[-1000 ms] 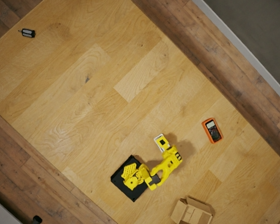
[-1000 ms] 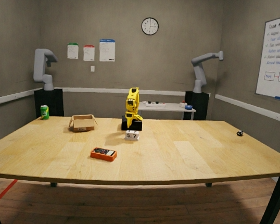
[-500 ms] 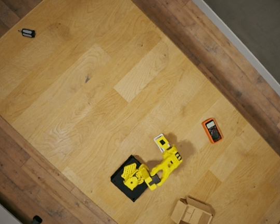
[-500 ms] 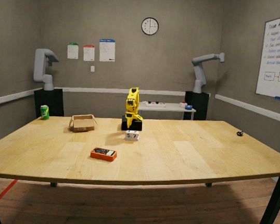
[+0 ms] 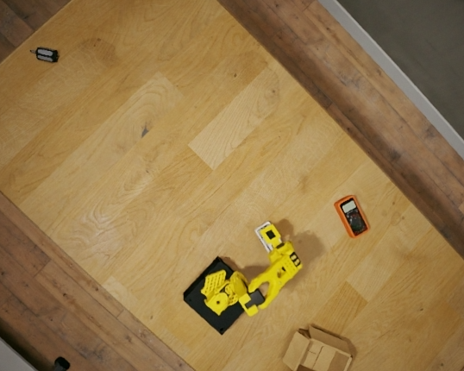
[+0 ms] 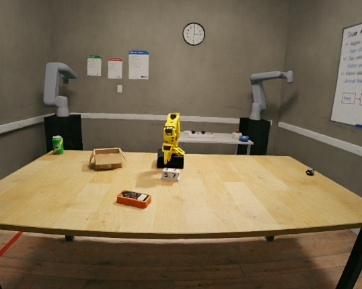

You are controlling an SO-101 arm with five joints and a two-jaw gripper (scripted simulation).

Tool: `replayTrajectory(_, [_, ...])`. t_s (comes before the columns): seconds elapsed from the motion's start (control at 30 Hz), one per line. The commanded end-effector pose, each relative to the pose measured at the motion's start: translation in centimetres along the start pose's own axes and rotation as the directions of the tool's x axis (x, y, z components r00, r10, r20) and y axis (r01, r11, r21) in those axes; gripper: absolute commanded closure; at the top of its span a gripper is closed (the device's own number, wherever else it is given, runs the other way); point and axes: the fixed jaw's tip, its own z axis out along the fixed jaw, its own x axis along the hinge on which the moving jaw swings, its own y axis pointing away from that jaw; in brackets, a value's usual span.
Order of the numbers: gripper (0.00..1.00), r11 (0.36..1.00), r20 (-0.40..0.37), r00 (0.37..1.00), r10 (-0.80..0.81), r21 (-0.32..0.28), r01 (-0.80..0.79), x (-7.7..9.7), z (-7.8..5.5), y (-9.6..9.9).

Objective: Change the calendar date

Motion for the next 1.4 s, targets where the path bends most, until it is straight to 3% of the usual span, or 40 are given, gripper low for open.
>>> replayTrajectory(0.0, [0.64,0.999,0.004,0.999,0.053,0.012,-0.053,-0.3,-0.5,0.1])
replayTrajectory(0.27, [0.64,0.967,0.006,0.967,0.256,0.011,-0.256,-0.8,-1.2,0.7])
replayTrajectory(0.53, [0.64,0.842,0.009,0.842,0.54,0.008,-0.54,-1.4,-2.1,1.7])
replayTrajectory(0.6, [0.64,0.842,0.009,0.842,0.54,0.008,-0.54,-1.4,-2.1,1.7])
replayTrajectory(1.1, [0.64,0.464,0.011,0.464,0.886,0.003,-0.886,-2.2,-3.5,3.3])
replayTrajectory(1.17, [0.64,0.464,0.011,0.464,0.886,0.003,-0.886,-2.2,-3.5,3.3])
replayTrajectory(1.37, [0.64,0.373,0.012,0.373,0.928,0.002,-0.928,-2.3,-3.7,3.6])
